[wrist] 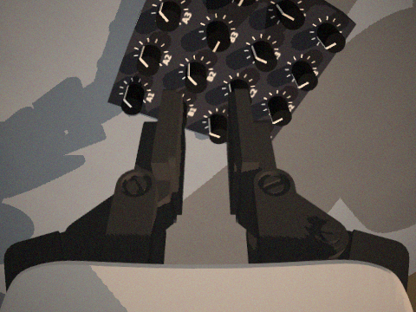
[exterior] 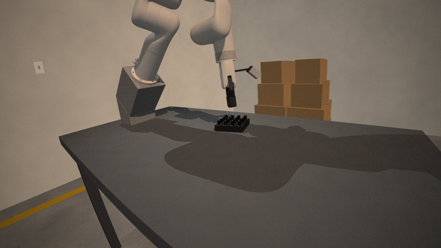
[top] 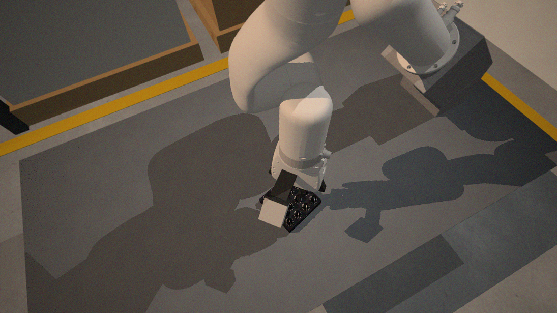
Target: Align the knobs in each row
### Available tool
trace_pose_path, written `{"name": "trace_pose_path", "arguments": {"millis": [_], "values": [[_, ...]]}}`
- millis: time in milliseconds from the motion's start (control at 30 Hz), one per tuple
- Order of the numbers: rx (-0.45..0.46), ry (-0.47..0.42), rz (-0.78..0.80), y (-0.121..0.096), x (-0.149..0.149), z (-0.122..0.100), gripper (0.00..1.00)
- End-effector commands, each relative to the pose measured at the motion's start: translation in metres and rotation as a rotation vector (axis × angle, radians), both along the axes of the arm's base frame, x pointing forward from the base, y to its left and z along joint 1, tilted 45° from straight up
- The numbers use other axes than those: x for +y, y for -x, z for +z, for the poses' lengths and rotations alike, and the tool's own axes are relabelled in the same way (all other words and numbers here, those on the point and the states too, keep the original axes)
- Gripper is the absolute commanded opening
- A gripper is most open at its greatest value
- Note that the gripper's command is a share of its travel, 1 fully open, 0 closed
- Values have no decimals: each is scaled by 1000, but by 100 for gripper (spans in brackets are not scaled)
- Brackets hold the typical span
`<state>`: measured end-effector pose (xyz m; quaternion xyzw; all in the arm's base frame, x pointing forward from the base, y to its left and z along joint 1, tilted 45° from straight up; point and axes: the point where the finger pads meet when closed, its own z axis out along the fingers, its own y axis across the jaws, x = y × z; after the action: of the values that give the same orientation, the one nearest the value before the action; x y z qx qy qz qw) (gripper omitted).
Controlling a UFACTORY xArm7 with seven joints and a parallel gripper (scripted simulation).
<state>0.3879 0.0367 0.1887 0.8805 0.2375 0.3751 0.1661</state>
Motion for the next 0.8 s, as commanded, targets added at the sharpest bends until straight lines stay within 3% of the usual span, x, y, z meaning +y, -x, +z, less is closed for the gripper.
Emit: {"name": "trace_pose_path", "arguments": {"millis": [0, 400, 767], "values": [[26, -104, -112, 2, 0, 1, 19], [8, -331, -320, 8, -1, -2, 19], [7, -359, -346, 9, -1, -2, 19]]}}
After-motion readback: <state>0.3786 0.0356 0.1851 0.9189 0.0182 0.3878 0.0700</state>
